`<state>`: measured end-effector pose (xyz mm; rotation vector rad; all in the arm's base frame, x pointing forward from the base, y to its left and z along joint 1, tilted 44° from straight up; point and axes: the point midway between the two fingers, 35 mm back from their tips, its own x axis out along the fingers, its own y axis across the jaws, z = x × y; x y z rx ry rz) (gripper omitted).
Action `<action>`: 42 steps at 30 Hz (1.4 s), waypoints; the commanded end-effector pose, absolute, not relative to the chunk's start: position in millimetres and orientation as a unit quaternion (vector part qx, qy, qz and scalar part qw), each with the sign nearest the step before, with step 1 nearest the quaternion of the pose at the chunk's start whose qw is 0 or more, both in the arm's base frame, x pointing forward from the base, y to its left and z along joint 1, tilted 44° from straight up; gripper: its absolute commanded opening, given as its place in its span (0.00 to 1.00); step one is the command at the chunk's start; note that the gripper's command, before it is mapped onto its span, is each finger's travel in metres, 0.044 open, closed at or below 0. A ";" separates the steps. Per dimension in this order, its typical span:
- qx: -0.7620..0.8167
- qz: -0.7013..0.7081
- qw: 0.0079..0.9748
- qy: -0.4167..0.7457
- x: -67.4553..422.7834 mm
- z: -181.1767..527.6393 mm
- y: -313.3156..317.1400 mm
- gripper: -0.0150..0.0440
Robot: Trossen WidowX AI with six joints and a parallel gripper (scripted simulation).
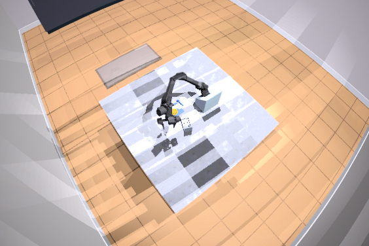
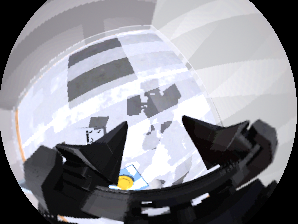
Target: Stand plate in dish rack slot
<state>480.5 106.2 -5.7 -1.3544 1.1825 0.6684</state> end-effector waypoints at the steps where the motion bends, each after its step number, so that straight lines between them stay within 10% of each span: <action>1: -0.539 0.234 0.598 0.546 464.3 10.7 94.3 0.93; 42: -0.266 -0.257 0.656 0.659 319.1 116.5 3.2 0.93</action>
